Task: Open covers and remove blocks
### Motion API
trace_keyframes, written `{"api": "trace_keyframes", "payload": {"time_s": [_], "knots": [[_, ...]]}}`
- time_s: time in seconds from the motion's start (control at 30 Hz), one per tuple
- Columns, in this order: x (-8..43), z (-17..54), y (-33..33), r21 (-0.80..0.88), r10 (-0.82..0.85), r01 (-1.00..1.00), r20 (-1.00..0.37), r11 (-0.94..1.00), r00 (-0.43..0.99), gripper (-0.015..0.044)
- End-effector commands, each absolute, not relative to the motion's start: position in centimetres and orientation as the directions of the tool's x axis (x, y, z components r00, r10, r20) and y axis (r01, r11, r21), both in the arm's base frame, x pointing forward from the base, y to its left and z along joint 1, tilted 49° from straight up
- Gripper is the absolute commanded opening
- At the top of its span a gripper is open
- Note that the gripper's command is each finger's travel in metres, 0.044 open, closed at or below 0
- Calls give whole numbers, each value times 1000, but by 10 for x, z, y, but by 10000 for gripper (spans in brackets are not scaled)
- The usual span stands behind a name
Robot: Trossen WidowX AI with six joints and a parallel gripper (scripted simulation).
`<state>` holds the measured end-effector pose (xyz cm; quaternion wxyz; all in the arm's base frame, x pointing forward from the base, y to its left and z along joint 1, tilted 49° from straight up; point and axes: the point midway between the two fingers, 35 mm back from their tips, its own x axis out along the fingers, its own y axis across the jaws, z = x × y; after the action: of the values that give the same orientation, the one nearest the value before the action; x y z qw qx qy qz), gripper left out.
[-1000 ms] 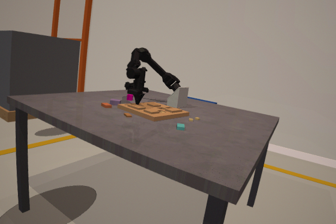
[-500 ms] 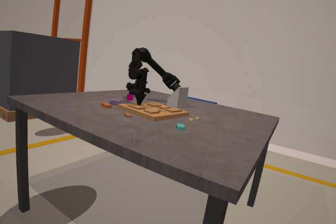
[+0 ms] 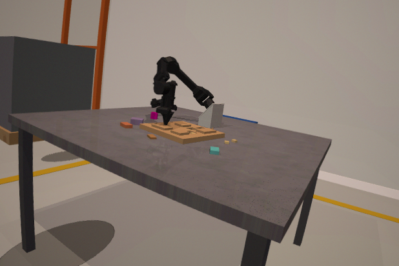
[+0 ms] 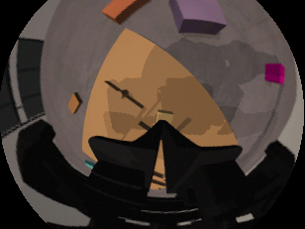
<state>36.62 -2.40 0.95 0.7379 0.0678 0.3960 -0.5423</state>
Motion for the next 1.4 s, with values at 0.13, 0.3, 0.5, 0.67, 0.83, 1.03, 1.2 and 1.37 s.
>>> {"api": "trace_keyframes", "payload": {"time_s": [0.13, 0.3, 0.5, 0.67, 0.83, 1.03, 1.2, 1.37], "knots": [[365, 8, -25, -685, -747, 335, -658, 646, 95, 0], [364, 8, -25, -751, -747, -155, -658, 642, 95, 0], [364, 7, -25, -714, -747, -394, -658, 579, 94, 0], [363, 7, -25, -742, -747, -252, -658, 622, 94, 0], [366, 10, -23, -753, -747, -44, -658, 657, 99, 0], [366, 15, -21, -711, -747, 248, -658, 659, 97, 0], [367, 21, -18, -595, -747, 542, -658, 594, 95, 0], [367, 22, -17, -549, -747, 618, -659, 563, 95, 0]]}}
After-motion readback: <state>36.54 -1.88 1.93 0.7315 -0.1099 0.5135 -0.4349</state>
